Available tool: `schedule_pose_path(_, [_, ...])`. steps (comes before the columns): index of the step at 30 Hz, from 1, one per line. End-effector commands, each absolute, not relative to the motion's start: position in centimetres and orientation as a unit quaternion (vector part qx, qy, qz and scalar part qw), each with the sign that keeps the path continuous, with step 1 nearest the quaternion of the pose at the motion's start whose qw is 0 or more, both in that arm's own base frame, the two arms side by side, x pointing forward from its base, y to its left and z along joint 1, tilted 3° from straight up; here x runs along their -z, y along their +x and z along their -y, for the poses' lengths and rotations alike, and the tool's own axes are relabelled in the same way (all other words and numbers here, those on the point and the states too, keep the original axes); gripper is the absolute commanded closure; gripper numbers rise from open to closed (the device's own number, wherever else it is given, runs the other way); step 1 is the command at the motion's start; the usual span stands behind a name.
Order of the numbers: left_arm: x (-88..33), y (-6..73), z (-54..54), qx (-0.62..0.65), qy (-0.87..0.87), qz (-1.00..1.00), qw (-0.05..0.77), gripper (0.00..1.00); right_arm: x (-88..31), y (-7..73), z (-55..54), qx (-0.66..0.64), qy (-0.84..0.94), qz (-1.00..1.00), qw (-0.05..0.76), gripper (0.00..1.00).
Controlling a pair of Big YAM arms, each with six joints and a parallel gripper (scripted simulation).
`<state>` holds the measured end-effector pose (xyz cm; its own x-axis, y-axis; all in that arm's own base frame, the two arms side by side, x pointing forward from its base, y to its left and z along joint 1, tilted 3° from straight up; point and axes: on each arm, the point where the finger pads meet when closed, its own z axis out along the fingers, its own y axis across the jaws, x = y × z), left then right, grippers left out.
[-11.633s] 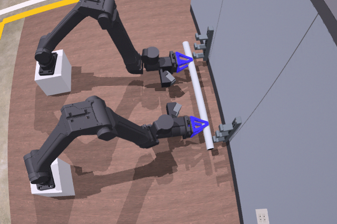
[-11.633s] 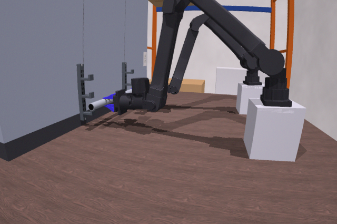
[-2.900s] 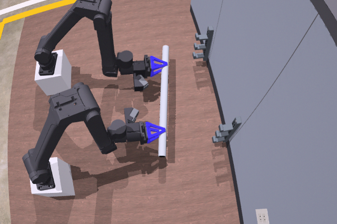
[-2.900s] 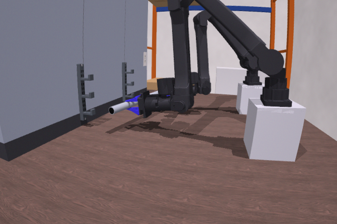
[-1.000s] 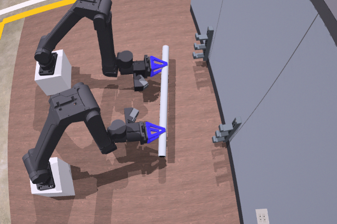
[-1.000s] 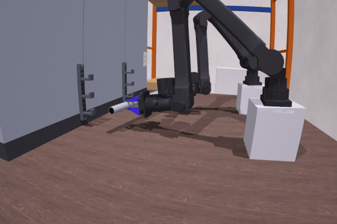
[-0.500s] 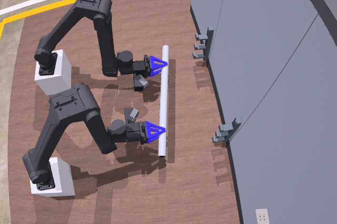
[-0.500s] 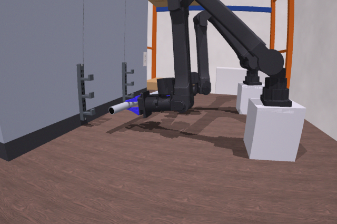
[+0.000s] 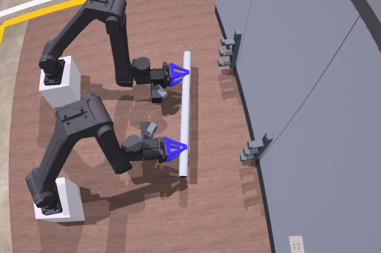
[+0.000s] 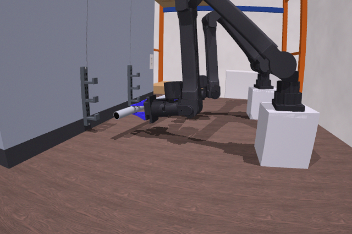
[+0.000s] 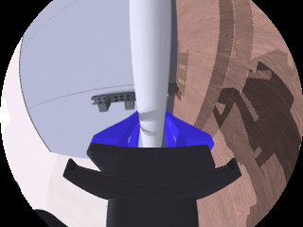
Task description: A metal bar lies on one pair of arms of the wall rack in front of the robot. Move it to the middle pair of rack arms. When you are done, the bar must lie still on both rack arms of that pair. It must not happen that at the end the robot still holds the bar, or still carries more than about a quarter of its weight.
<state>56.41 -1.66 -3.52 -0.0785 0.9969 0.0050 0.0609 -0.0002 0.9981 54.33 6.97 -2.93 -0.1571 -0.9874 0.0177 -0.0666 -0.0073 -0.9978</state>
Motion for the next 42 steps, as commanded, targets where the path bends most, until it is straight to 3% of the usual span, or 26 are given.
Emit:
schedule_pose_path(1, [-4.1,53.0,1.9,-0.551,0.445,-0.506,0.493,1.00,0.5,47.6,-8.1,0.553,-0.442,-0.527,0.471,1.00])
schedule_pose_path(42, [-4.3,53.2,1.8,-0.551,0.445,-0.506,0.493,1.00,-0.7,47.9,-8.1,0.553,-0.442,-0.527,0.471,1.00])
